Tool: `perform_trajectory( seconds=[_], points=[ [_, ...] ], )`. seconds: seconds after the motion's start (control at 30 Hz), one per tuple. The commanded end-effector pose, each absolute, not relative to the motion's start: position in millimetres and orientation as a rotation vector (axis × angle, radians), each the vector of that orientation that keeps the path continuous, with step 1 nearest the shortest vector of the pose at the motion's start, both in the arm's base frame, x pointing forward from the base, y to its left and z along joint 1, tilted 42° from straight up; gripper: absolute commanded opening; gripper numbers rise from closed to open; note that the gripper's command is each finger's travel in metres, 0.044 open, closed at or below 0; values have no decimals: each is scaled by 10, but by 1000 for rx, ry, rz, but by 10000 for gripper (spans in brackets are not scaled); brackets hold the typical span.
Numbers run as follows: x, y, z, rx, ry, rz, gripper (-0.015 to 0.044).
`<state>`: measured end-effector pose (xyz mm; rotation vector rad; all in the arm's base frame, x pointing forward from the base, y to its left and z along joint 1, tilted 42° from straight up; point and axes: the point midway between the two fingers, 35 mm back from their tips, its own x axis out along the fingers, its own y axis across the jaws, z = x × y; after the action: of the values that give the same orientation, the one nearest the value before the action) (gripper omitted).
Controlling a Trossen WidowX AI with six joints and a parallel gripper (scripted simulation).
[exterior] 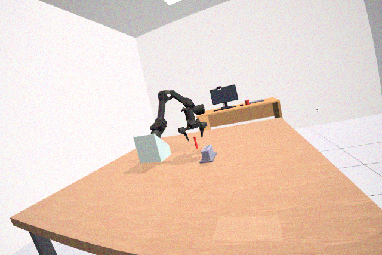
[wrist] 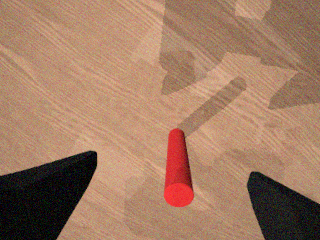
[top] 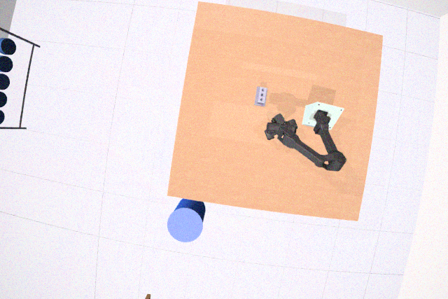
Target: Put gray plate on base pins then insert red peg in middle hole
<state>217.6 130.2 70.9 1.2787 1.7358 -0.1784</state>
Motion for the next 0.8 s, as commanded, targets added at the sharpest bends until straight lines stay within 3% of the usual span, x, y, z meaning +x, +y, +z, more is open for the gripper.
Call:
perform_trajectory(
  seconds=[0.0,0.3,0.77],
  points=[
    [2154,1339,646,1282,1741,-190,440],
    [2139,1425,564,1286,1741,-188,440],
    [2139,1425,564,1286,1741,-188,72]
  ],
)
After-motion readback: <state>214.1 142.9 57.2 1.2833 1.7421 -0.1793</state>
